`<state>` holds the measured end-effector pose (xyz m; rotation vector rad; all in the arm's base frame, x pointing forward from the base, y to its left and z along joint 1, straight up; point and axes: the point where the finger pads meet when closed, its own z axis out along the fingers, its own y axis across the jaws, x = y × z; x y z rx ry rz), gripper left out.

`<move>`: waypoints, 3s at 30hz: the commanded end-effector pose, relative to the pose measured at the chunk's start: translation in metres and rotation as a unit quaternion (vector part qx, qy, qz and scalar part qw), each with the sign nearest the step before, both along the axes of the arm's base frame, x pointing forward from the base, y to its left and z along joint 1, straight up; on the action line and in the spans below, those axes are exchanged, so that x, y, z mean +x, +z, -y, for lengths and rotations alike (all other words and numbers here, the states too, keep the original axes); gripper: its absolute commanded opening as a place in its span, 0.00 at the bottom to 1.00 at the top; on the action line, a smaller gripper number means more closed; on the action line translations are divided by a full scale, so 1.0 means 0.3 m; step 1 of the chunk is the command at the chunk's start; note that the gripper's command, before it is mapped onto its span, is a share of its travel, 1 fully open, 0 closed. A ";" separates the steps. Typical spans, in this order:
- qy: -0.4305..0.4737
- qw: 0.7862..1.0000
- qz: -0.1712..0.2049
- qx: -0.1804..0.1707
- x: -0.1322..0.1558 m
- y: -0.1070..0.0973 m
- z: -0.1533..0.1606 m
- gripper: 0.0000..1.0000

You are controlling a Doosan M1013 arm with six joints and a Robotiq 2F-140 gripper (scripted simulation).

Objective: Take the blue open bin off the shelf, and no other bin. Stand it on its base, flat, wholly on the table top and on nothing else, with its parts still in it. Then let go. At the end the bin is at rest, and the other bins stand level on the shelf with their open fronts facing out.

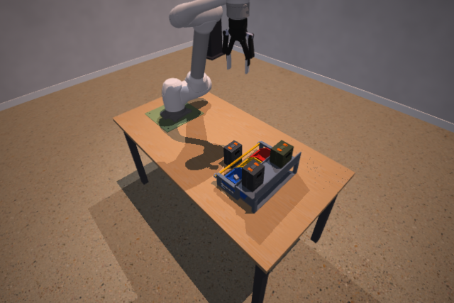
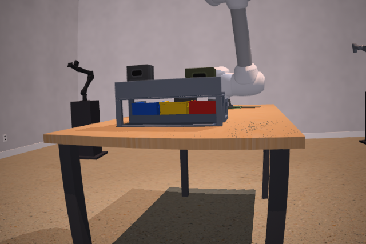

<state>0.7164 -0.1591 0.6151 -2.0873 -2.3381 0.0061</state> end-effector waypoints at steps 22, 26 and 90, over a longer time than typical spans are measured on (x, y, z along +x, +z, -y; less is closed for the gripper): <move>-0.116 0.993 0.000 -0.001 -0.034 0.001 0.003 0.57; -0.116 0.993 0.000 -0.001 -0.168 0.002 0.016 0.57; -0.116 0.993 0.000 -0.001 -0.119 0.001 0.011 0.57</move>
